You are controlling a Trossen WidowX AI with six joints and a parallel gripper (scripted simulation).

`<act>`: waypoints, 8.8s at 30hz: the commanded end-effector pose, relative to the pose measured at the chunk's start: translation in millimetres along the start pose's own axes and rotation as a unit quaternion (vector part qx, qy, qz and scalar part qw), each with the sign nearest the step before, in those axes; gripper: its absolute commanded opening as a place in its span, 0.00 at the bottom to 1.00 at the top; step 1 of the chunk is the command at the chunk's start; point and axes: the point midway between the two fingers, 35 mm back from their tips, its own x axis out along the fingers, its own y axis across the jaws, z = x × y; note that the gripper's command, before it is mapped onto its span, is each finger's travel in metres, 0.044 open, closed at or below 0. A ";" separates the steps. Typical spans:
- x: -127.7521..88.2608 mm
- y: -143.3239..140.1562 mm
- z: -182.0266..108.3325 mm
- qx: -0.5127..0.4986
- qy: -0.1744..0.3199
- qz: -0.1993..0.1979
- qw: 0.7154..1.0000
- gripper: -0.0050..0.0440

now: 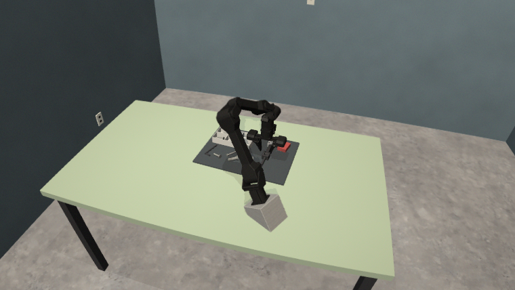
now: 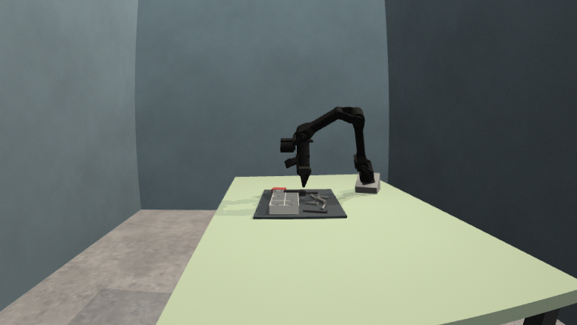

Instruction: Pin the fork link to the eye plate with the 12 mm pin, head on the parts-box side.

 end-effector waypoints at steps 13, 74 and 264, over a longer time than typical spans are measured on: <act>-12.0 5.5 6.7 -0.012 -0.021 0.000 1.000 0.61; -3.1 75.7 -78.3 -0.995 -0.005 -0.008 0.097 0.61; 36.9 73.8 -78.8 -0.996 -0.004 -0.008 0.084 0.00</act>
